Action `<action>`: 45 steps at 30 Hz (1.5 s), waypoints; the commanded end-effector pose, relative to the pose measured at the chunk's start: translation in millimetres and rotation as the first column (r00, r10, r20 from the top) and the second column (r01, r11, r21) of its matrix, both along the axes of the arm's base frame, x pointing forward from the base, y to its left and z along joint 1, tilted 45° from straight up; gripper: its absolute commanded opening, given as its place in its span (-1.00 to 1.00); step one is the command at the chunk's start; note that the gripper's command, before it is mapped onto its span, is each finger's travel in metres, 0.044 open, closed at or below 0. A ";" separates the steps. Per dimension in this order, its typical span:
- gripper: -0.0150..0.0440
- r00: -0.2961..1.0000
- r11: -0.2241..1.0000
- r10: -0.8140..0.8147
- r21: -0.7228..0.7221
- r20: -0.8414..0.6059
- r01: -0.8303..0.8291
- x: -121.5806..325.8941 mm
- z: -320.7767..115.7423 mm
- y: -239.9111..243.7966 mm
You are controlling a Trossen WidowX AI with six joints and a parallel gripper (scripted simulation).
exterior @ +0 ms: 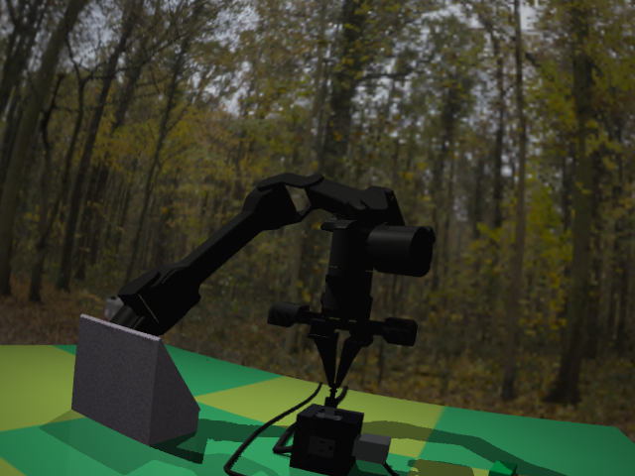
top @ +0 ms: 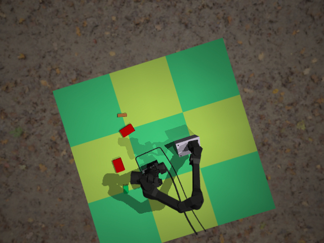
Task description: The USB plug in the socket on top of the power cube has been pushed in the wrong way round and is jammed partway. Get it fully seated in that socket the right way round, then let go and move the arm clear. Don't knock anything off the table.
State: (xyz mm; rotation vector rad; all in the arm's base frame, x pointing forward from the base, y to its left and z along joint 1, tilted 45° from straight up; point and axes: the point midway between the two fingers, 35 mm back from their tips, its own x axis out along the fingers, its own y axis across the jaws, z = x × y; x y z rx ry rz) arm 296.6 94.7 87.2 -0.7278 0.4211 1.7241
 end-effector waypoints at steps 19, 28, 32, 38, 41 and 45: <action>-0.49 1.000 1.000 -0.003 0.003 -0.002 0.003 -0.3 -1.7 2.2; -0.49 1.000 1.000 -0.003 0.003 -0.002 0.003 -0.4 -2.5 3.0; -0.49 1.000 1.000 -0.003 0.003 -0.002 0.003 -0.5 -2.8 3.3; -0.49 1.000 1.000 -0.003 0.003 -0.002 0.003 -0.6 -3.3 3.8; -0.49 1.000 1.000 -0.003 0.003 -0.002 0.003 -0.6 -3.6 4.1; -0.49 1.000 1.000 -0.003 0.003 -0.002 0.003 -0.7 -3.9 4.4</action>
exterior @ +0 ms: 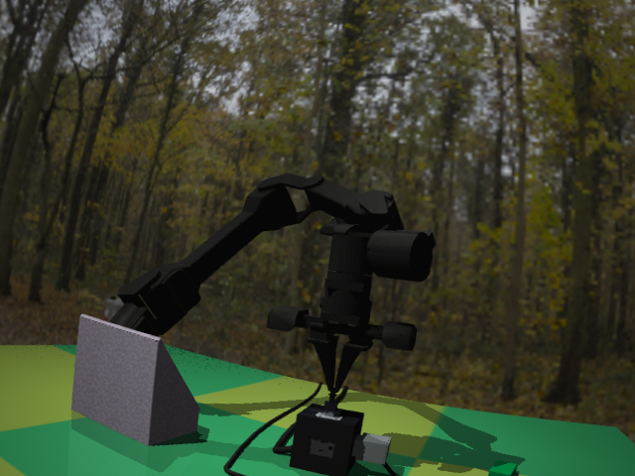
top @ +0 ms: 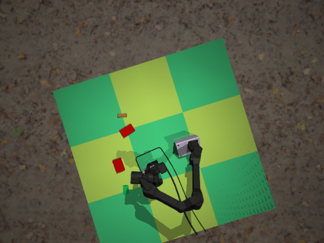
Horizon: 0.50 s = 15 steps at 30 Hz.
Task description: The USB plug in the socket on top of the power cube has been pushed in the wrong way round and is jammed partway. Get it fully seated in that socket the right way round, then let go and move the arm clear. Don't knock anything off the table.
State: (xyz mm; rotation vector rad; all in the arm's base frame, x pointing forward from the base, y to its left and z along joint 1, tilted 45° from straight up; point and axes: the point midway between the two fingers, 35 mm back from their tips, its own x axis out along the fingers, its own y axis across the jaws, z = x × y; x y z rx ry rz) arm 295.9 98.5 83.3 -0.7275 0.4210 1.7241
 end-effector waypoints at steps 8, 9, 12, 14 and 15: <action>-0.49 1.000 1.000 -0.003 0.003 -0.002 0.003 -0.1 -0.7 1.3; -0.49 1.000 1.000 -0.003 0.003 -0.002 0.003 -0.1 -0.8 1.4; -0.49 1.000 1.000 -0.003 0.003 -0.002 0.003 -0.2 -1.1 1.6; -0.49 1.000 1.000 -0.003 0.003 -0.002 0.003 -0.2 -1.2 1.8; -0.49 1.000 1.000 -0.003 0.003 -0.002 0.003 -0.2 -1.3 1.9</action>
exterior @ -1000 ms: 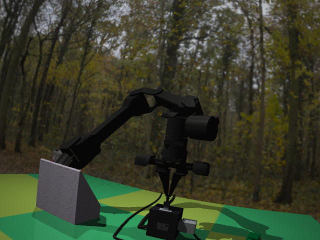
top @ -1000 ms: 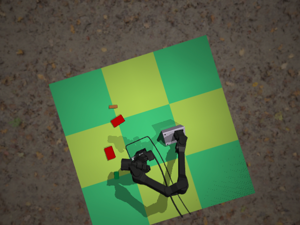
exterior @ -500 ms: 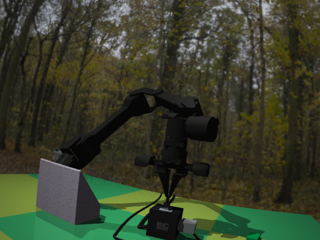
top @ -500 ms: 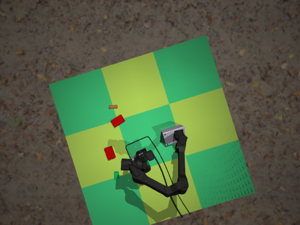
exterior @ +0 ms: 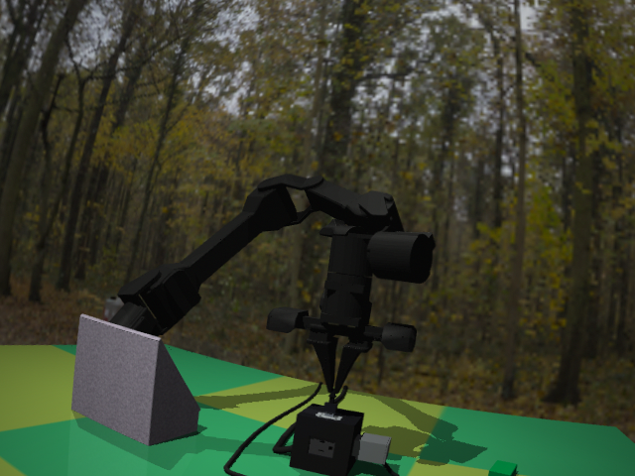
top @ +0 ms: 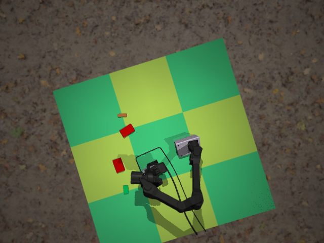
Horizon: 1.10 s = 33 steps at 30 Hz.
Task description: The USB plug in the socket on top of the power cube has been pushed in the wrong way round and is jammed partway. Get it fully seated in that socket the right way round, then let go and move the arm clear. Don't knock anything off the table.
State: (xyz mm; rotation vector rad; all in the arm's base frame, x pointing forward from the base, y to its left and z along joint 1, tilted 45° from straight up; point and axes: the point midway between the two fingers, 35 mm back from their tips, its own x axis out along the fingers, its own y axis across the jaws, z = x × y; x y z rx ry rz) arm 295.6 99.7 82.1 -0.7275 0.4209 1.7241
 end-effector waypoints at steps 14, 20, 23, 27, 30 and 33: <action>-0.49 1.000 1.000 -0.003 0.003 -0.002 0.003 -0.2 -1.2 1.8; -0.49 1.000 1.000 -0.003 0.003 -0.002 0.003 -0.3 -1.7 2.3; -0.49 1.000 1.000 -0.003 0.003 -0.002 0.003 -0.3 -2.0 2.6; -0.49 1.000 1.000 -0.003 0.003 -0.002 0.003 -0.4 -2.3 2.9; -0.49 1.000 1.000 -0.003 0.003 -0.002 0.003 -0.5 -2.6 3.2; -0.49 1.000 1.000 -0.003 0.003 -0.002 0.003 -0.5 -2.8 3.4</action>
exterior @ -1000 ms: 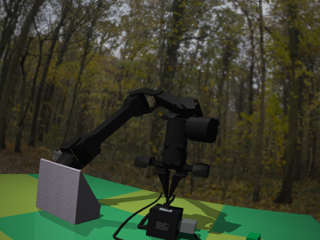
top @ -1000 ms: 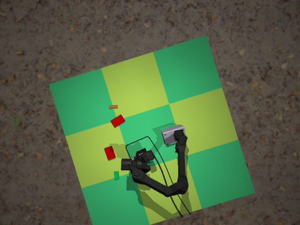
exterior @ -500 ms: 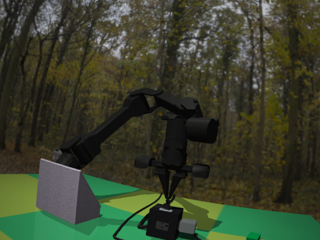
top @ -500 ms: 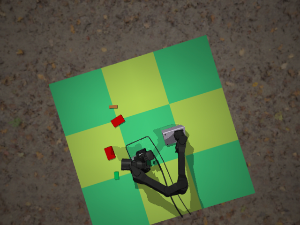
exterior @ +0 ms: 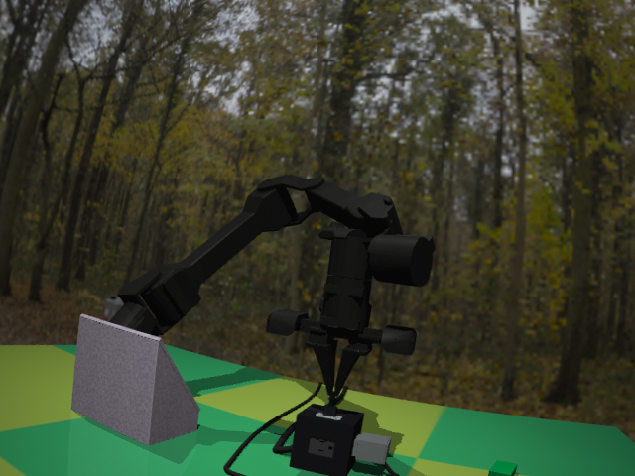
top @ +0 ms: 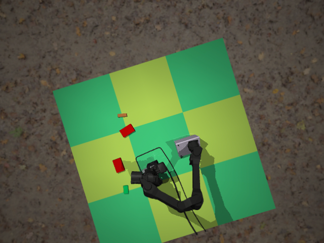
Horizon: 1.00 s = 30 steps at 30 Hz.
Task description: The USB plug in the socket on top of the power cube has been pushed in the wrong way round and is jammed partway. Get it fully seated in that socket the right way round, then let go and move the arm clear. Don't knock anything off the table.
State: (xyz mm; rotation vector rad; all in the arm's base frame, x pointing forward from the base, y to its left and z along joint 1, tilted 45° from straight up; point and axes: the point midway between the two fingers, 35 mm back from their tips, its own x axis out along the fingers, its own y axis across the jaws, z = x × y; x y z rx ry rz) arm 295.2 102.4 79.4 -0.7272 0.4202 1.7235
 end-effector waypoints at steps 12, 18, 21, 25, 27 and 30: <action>-0.49 1.000 1.000 -0.003 0.002 -0.002 0.003 -0.3 -1.2 1.7; -0.49 1.000 1.000 -0.003 0.002 -0.002 0.003 -0.4 -1.7 2.2; -0.49 1.000 1.000 -0.003 0.002 -0.002 0.003 -0.4 -2.0 2.4; -0.49 1.000 1.000 -0.003 0.002 -0.002 0.003 -0.5 -2.3 2.8; -0.49 1.000 1.000 -0.003 0.002 -0.002 0.003 -0.5 -2.5 2.9; -0.49 1.000 1.000 -0.003 0.002 -0.002 0.003 -0.6 -2.7 3.2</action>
